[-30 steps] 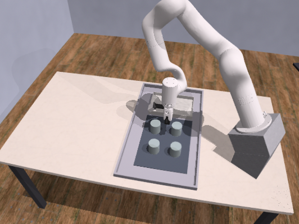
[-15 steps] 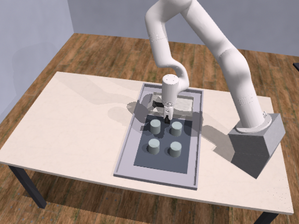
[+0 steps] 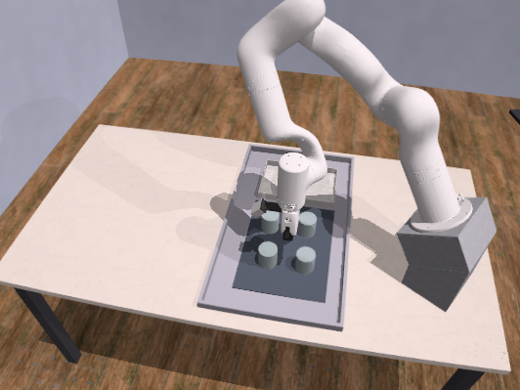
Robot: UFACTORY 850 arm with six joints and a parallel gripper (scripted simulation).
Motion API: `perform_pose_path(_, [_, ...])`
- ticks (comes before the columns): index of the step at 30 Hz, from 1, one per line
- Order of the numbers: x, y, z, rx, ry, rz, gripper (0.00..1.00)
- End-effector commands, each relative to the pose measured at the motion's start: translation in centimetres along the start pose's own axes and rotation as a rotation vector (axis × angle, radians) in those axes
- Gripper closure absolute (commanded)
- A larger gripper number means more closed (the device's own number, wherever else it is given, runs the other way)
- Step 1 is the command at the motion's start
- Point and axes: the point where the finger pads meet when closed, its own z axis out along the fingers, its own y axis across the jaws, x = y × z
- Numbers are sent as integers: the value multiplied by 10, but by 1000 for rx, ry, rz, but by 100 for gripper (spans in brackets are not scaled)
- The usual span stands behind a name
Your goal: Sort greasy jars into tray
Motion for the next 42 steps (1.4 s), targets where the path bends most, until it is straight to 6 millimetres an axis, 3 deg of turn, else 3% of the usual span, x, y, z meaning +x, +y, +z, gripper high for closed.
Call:
perform_pose_path(1, [2, -8, 6, -6, -2, 2, 100])
perform_pose_path(15, [1, -8, 73, -6, -2, 2, 100])
perform_pose_path(42, [3, -8, 78, -6, -2, 2, 100])
